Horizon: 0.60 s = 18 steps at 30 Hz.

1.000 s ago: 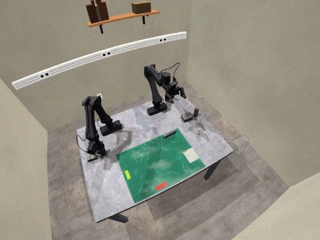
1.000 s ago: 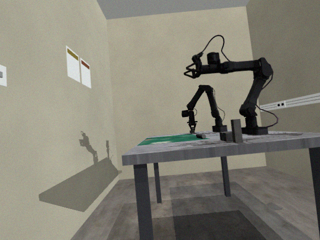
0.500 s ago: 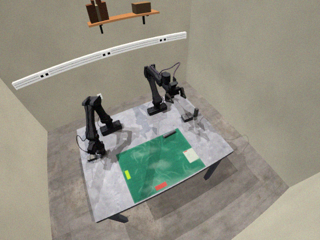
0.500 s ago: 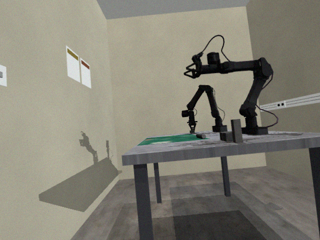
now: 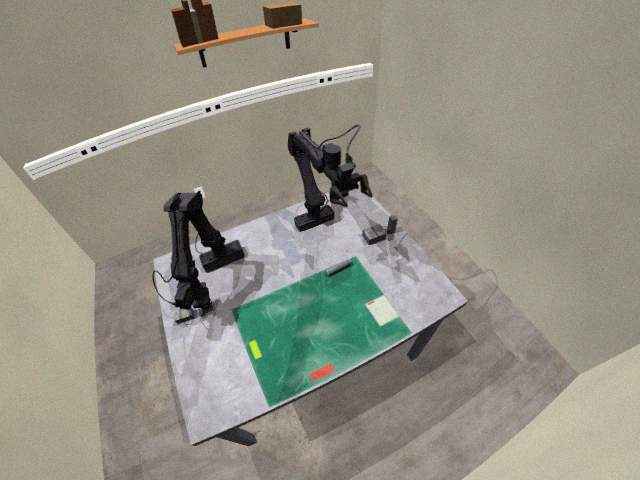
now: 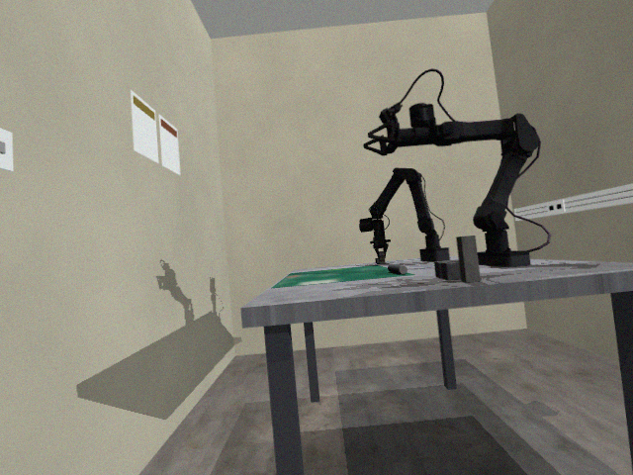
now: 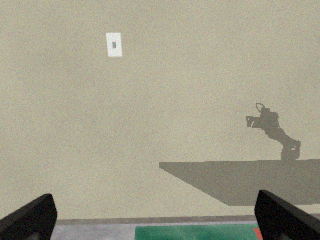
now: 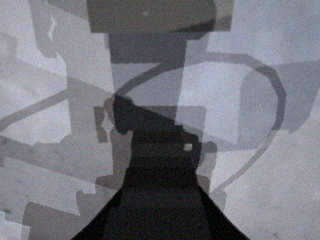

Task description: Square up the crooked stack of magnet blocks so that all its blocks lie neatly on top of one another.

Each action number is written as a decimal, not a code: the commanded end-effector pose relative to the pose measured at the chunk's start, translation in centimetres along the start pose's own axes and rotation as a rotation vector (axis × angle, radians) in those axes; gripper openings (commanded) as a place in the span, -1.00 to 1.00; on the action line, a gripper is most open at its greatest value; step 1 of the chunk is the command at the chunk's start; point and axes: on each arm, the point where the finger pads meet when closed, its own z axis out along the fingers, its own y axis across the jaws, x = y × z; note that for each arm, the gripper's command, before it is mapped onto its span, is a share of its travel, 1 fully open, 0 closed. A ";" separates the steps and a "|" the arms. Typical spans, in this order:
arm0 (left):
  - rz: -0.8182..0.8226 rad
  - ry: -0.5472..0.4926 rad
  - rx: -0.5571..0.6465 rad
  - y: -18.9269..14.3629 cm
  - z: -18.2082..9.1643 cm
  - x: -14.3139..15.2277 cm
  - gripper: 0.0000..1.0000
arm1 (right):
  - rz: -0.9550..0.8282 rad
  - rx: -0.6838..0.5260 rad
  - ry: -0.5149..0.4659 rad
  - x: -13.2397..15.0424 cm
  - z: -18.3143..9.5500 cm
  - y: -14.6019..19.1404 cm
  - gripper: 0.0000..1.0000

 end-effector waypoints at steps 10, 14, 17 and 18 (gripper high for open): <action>0.001 -0.090 0.005 -0.1 -0.8 -3.7 1.00 | 0.011 -0.053 -0.042 -1.1 -2.0 1.3 -0.41; 0.001 -0.090 0.005 -0.1 -0.8 -3.7 1.00 | 0.011 -0.053 -0.042 -1.1 -2.0 1.3 -0.41; 0.001 -0.090 0.005 -0.1 -0.8 -3.7 1.00 | 0.010 -0.053 -0.042 -1.1 -2.0 1.3 0.23; 0.001 -0.090 0.005 -0.1 -0.8 -3.7 1.00 | 0.010 -0.053 -0.042 -1.1 -2.0 1.3 0.23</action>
